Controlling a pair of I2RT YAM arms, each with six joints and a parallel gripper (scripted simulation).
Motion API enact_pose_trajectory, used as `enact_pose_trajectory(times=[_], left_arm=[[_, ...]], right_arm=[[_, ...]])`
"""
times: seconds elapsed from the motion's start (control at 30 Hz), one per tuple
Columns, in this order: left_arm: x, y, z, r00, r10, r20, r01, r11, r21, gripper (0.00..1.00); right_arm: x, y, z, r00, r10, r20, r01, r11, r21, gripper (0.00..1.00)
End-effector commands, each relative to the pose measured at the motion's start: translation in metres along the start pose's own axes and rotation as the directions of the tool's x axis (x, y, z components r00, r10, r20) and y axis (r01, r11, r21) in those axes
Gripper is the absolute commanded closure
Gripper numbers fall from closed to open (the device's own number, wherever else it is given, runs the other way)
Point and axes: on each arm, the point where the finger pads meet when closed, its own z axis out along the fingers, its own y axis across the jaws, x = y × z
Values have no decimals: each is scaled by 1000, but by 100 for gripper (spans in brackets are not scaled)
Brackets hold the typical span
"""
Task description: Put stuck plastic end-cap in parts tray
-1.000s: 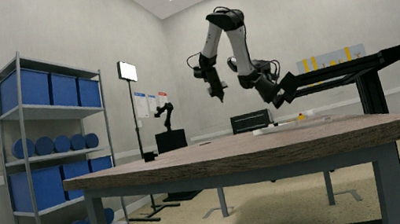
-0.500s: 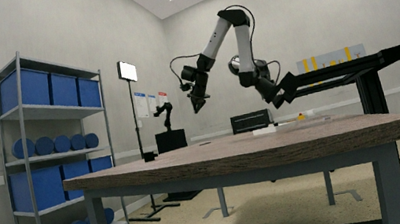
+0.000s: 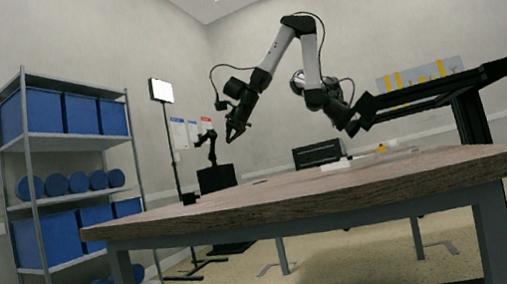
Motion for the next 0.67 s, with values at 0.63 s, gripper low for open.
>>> enact_pose_trajectory(times=[0.63], left_arm=[[-8,4,1,999,-14,33,15,1000,-10,100]], right_arm=[[-5,-1,-2,1000,18,22,-18,1000,7,40]])
